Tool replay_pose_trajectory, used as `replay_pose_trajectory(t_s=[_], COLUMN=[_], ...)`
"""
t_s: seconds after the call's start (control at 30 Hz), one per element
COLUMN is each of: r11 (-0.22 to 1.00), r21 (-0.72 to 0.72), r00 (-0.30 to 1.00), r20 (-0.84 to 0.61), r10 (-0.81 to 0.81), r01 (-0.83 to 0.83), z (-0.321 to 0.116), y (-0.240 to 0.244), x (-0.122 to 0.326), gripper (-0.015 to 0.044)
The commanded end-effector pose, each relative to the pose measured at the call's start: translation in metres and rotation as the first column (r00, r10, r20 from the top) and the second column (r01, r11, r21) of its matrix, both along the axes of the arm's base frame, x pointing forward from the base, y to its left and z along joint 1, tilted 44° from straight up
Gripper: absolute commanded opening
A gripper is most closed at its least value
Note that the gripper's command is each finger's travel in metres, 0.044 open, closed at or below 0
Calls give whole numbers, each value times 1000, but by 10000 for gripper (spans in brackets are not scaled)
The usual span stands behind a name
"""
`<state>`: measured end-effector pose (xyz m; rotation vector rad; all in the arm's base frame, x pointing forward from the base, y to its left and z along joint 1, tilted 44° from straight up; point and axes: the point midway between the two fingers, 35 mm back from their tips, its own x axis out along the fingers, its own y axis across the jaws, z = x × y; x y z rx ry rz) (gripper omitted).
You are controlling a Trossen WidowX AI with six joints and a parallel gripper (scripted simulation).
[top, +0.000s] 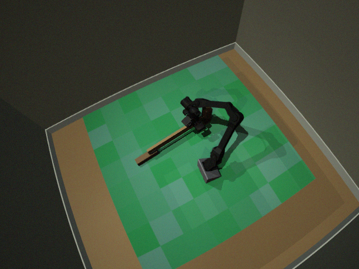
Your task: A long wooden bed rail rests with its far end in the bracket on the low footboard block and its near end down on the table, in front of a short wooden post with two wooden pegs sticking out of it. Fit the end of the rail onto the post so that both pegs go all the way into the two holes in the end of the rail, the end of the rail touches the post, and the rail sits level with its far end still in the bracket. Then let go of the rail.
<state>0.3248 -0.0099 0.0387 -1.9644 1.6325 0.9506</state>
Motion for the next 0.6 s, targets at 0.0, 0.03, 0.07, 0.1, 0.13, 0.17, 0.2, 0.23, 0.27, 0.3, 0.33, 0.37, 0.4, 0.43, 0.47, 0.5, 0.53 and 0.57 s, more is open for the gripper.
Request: replay_pose_trajectory(t_s=[0.0, 0.03, 0.07, 0.1, 0.13, 0.17, 0.2, 0.23, 0.27, 0.3, 0.33, 0.37, 0.4, 0.43, 0.47, 0.5, 0.53, 0.57], r11=[1000, 1000, 1000, 1000, 1000, 1000, 1000, 1000, 1000, 1000, 1000, 1000, 1000, 1000, 1000, 1000, 1000, 1000], r21=[-1, -1, -1, -2, -2, -2, -2, -2, -2, -2, -2, -2, -2, -2, -2, -2, -2, -2], r00=[1000, 1000, 1000, 1000, 1000, 1000, 1000, 1000, 1000, 1000, 1000, 1000, 1000, 1000, 1000, 1000, 1000, 1000], r20=[4, 4, 4, 4, 4, 4, 4, 4, 4, 4, 4, 4, 4, 4, 4, 4, 4, 4], r10=[4, 4, 4, 4, 4, 4, 4, 4, 4, 4, 4, 4, 4, 4, 4, 4, 4, 4], r01=[-4, -4, -4, -4, -4, -4, -4, -4, -4, -4, -4, -4, -4, -4, -4, -4, -4, -4], z=[3, 3, 4, 4, 4, 4, 4, 4, 4, 5, 5, 5, 5, 5, 5, 6, 6, 6], y=[-1, -1, -1, -2, -2, -2, -3, -3, -3, -3, -4, -4, -4, -5, -5, -5, -5, -6], x=[1, 1, 1, 2, 2, 2, 2, 2, 2, 2, 2, 2, 2, 2, 2, 2, 2, 3], gripper=[0, 0, 0, 0, 0, 0, 0, 0, 0, 0, 0, 0, 0, 0, 0, 0, 0, 0])
